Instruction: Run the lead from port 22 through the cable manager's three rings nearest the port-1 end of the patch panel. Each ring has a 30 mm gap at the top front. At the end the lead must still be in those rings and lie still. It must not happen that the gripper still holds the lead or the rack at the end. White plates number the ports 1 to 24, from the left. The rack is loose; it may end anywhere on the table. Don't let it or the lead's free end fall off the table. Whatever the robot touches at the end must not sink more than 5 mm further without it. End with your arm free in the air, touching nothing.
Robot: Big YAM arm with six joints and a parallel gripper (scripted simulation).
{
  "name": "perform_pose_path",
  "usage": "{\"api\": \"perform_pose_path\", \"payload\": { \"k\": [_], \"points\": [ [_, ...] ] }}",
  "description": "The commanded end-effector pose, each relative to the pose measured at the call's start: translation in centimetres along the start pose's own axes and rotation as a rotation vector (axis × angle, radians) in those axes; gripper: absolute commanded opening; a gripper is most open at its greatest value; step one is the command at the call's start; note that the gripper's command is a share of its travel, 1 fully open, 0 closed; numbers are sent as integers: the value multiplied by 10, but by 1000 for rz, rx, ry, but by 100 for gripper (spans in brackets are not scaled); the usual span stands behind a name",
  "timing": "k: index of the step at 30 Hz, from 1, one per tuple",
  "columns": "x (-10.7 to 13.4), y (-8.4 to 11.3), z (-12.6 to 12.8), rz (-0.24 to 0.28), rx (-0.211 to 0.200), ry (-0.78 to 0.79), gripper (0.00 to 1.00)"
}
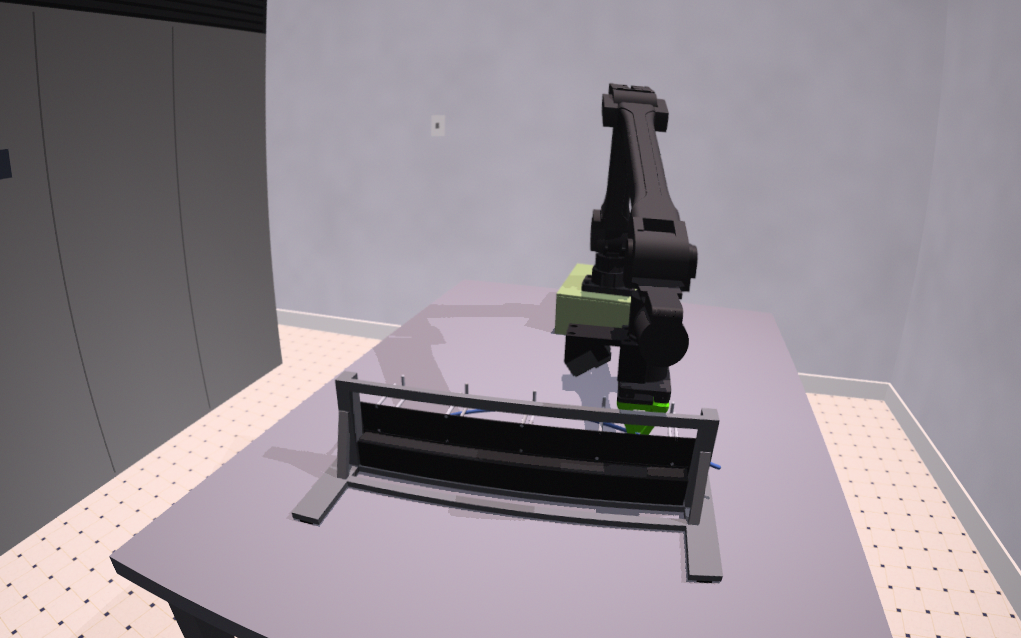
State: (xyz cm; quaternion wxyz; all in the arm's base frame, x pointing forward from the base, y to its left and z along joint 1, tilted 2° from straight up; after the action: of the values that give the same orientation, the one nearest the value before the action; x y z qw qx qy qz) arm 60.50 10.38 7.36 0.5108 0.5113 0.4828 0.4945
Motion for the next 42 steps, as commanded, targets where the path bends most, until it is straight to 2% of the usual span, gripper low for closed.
{"api": "perform_pose_path", "payload": {
  "k": [1, 5, 8, 19, 21, 36, 38, 39, 42],
  "points": [
    [-2, 31, 25, 13, -66, 3, 33],
    [-2, 36, 25, 15, -73, 3, 33],
    [-2, 55, 25, 20, -99, 3, 33],
    [-3, 81, 23, 20, -101, 2, 33],
    [-3, 81, 23, 20, -101, 2, 33],
    [-4, 126, 20, 21, -102, 2, 33],
    [-4, 126, 20, 21, -102, 2, 33],
    [-4, 114, 21, 16, -80, 2, 33],
    [-4, 131, 19, 21, -103, 2, 33]
  ]
}}
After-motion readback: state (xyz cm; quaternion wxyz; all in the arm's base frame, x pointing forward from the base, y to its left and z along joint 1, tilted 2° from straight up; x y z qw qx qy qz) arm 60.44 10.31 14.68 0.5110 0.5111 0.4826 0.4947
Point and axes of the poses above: the point where the finger pads meet when closed, its own y axis back along the fingers, its own z axis across the jaws, x = y × z, the point moved 8 cm from there along y, back along the fingers, and after that the axes turned 6 degrees about -y, right-handed, at the moved point
